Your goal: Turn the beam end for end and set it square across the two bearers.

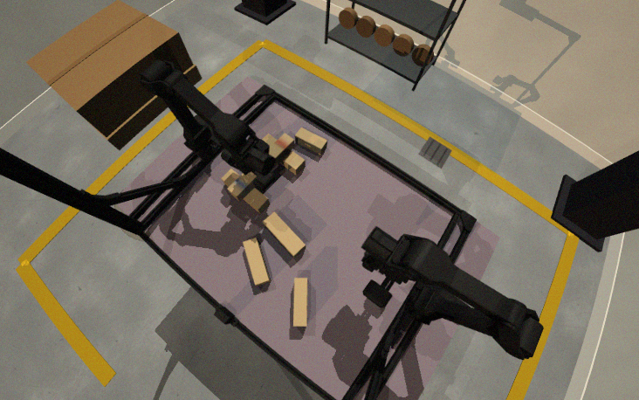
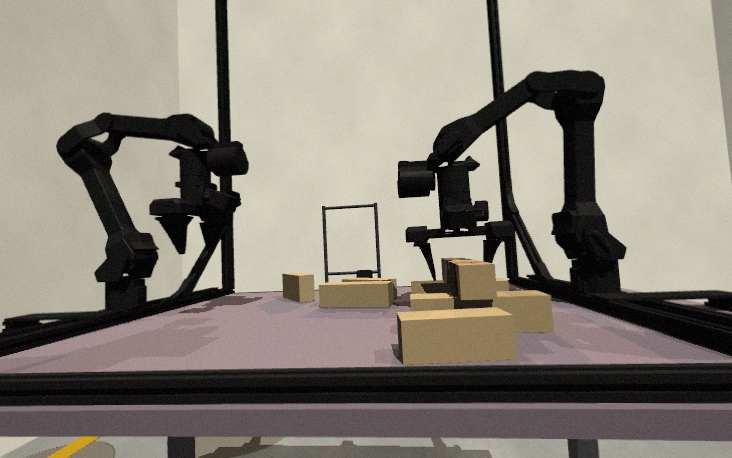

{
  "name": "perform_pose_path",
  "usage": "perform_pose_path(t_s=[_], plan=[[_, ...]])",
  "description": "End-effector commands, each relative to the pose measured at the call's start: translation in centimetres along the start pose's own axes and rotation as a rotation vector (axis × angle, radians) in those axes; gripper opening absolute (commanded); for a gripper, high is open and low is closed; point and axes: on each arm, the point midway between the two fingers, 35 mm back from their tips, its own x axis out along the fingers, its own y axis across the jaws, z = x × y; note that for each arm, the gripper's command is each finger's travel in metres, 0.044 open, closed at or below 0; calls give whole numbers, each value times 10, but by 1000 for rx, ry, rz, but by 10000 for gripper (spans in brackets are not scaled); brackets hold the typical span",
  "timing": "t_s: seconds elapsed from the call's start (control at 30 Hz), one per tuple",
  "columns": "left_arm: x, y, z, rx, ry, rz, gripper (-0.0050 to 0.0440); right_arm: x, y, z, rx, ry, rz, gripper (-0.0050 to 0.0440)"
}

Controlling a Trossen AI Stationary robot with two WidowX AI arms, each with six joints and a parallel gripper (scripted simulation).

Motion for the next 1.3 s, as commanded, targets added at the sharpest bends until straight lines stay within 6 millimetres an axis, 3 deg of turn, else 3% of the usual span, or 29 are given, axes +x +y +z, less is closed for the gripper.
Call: perform_pose_path(t_s=[0.0,0.5,0.7,1.27], plan=[[-11,-1,0,-3,-1,-7,440,0,0,-1,6,2,-2,440],[-45,0,0,-3,-1,-7,440,0,0,-1,6,2,-2,440],[-56,9,-1,-3,-1,-7,440,0,0,-1,6,2,-2,440],[-56,10,-1,-3,-1,-7,440,0,0,-1,6,2,-2,440]])
